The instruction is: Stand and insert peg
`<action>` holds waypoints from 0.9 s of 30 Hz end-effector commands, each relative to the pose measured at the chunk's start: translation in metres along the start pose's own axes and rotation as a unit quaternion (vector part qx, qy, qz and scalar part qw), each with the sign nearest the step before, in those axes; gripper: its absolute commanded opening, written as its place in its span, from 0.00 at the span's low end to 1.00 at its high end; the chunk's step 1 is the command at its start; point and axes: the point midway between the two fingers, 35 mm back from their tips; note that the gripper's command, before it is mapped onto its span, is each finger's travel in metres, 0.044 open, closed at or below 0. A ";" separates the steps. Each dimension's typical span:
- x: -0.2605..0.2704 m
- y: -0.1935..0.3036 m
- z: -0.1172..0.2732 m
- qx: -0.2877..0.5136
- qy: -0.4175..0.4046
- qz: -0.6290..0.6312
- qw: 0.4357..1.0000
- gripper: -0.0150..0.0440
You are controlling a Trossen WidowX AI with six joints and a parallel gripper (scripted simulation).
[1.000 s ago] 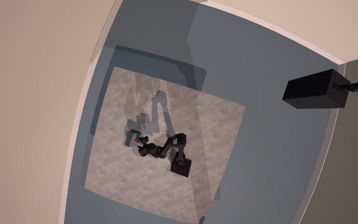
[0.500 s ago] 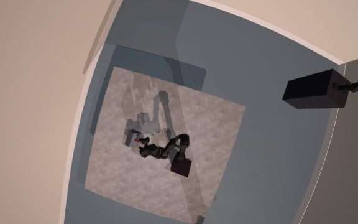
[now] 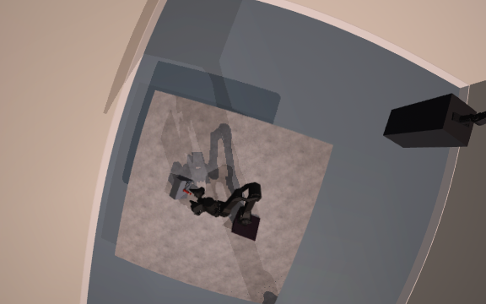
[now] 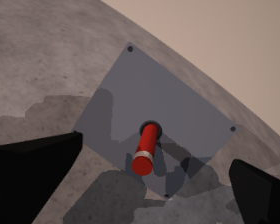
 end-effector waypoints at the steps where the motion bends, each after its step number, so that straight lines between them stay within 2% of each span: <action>1: 0.000 0.001 0.006 0.002 -0.001 -0.001 1.000 1.00; 27: -0.001 -0.003 0.029 0.002 -0.001 0.000 1.000 1.00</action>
Point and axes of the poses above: the point midway between the two fingers, 35 mm back from their tips, its own z axis back along the fingers, its own x axis across the jaws, y = z × x, and after that the axes turned 4 degrees about -z, right-handed
